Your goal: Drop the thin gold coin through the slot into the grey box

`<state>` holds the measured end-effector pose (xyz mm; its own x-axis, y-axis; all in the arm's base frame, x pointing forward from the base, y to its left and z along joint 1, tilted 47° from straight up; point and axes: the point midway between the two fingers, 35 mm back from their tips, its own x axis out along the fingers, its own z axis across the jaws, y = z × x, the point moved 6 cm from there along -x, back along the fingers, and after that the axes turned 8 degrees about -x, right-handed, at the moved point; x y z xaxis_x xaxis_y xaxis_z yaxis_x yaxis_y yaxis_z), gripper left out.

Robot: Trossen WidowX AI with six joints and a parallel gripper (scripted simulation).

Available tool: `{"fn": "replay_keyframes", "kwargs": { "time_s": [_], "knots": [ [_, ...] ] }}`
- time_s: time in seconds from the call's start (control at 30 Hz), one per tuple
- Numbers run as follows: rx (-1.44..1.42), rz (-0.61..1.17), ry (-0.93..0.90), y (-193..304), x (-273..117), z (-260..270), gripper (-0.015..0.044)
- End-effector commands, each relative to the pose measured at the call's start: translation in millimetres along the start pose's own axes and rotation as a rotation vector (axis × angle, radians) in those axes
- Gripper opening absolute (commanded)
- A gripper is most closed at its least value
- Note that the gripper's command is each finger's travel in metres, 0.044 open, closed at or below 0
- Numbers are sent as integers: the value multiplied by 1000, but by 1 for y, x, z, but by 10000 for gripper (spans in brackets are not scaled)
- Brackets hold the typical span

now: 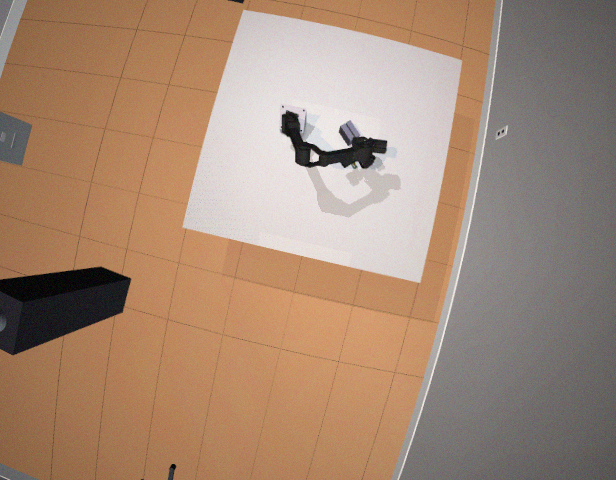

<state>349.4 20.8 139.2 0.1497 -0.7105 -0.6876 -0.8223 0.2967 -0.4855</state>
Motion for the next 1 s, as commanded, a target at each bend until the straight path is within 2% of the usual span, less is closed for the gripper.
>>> {"fn": "replay_keyframes", "kwargs": {
  "time_s": [0.0, 0.97],
  "knots": [
    [-7, 2, 6, 1, 9, -1, 161],
    [-6, 0, 9, 1, 55, -3, 161]
  ]
}}
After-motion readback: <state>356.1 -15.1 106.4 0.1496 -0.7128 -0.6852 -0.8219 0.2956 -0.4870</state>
